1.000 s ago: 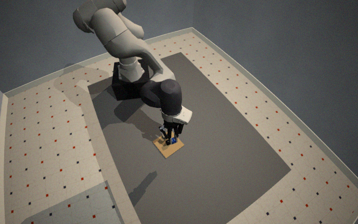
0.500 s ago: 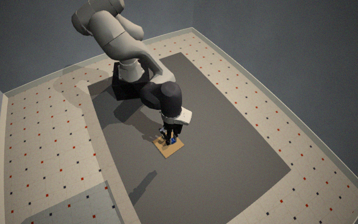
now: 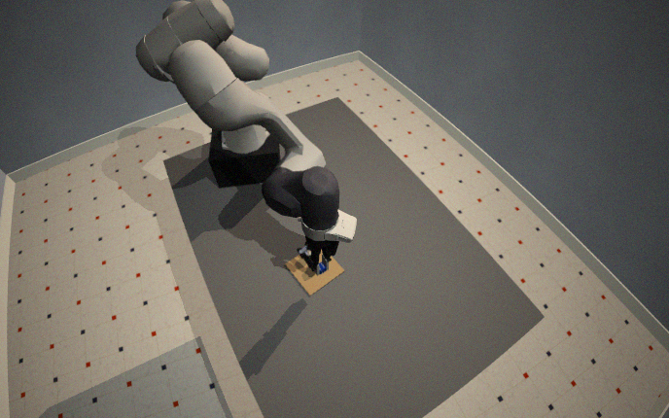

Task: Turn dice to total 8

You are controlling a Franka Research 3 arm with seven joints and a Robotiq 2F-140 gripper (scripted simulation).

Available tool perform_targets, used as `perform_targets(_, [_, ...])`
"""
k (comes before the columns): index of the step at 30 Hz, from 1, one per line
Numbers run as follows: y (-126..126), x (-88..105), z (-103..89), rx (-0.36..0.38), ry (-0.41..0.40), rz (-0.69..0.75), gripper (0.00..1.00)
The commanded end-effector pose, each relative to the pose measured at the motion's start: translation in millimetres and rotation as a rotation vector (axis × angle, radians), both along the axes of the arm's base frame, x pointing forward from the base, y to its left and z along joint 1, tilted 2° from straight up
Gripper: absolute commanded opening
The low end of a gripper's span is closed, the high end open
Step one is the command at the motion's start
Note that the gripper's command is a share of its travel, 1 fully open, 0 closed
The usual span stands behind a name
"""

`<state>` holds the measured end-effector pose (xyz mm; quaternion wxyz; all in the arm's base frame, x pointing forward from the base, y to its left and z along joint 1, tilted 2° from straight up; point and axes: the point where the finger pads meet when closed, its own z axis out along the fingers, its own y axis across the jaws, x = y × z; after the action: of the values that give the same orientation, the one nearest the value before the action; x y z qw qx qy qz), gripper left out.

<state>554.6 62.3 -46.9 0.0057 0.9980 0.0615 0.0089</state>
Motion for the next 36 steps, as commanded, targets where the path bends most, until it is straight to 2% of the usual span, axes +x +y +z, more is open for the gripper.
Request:
perform_targets(1, [1, 5.3, -16.4, 0.001, -0.014, -0.01, 0.13])
perform_targets(4, [1, 5.9, -30.0, 0.001, -0.014, -0.01, 0.13])
perform_targets(6, [1, 5.9, -30.0, 0.001, -0.014, -0.01, 0.13])
perform_targets(14, [1, 6.8, -51.5, 0.001, -0.014, -0.01, 0.13])
perform_targets(36, [1, 6.9, -53.5, 0.001, -0.014, -0.01, 0.13])
